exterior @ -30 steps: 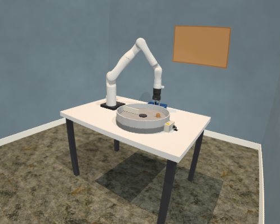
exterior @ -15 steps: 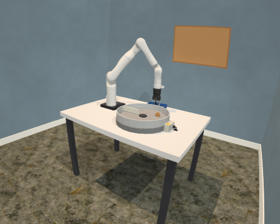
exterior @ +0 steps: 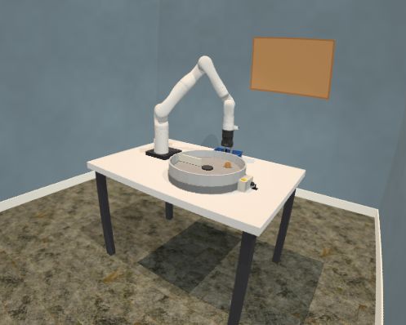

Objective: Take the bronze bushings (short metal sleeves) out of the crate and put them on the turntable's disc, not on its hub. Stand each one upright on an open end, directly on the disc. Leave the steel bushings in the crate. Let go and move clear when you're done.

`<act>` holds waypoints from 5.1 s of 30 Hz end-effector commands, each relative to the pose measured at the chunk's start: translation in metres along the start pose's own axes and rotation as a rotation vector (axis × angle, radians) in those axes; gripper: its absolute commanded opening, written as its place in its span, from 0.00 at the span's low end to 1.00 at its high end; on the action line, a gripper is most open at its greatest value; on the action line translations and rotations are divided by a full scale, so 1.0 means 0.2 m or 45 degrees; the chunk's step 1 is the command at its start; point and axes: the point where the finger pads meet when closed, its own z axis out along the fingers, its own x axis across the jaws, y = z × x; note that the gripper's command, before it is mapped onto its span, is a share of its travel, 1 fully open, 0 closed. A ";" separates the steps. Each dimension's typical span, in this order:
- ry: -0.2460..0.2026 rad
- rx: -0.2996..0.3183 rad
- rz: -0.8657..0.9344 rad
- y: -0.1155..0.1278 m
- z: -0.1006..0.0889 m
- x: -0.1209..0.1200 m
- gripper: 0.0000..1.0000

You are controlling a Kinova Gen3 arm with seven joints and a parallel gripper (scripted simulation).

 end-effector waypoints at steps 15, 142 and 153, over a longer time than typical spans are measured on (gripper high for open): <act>-0.005 -0.006 0.003 0.01 0.06 0.00 0.76; -0.005 -0.006 0.003 0.01 -0.56 0.00 0.00; -0.005 -0.006 0.003 0.01 -0.56 0.00 0.00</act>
